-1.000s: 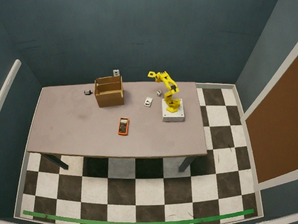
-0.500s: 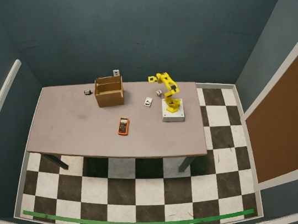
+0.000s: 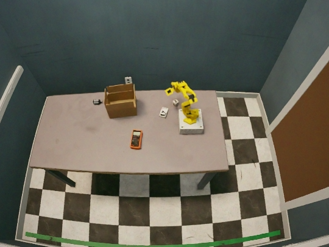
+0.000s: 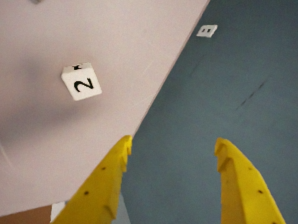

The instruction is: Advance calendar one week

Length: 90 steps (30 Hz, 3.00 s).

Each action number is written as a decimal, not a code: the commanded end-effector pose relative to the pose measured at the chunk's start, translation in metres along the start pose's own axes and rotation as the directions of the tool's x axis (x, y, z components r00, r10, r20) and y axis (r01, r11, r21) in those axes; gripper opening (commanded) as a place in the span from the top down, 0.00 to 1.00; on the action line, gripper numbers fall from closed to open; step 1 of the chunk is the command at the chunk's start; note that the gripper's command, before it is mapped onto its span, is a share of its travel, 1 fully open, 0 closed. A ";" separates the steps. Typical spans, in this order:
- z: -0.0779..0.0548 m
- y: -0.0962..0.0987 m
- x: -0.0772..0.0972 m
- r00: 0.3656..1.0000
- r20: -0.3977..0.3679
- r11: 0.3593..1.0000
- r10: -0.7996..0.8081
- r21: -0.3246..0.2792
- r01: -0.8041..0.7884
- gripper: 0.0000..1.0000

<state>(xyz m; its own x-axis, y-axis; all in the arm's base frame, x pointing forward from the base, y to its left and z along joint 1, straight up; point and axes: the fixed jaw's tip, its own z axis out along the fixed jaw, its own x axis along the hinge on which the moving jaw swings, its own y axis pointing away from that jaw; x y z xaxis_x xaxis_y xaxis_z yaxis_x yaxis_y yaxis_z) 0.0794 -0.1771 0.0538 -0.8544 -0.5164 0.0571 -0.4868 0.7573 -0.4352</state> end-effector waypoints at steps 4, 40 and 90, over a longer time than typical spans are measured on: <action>0.001 0.003 0.002 0.997 -0.005 0.997 -0.076 0.006 0.076 0.65; 0.036 0.063 -0.005 0.990 0.095 0.921 -0.106 -0.366 0.134 0.65; 0.041 0.079 -0.005 0.987 0.121 0.882 -0.101 -0.449 0.146 0.65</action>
<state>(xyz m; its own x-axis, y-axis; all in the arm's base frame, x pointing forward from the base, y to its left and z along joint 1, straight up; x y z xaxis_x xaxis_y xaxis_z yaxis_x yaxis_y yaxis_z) 0.0545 -0.1332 -0.0151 -0.7745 -0.6326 -0.0031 -0.6325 0.7744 0.0161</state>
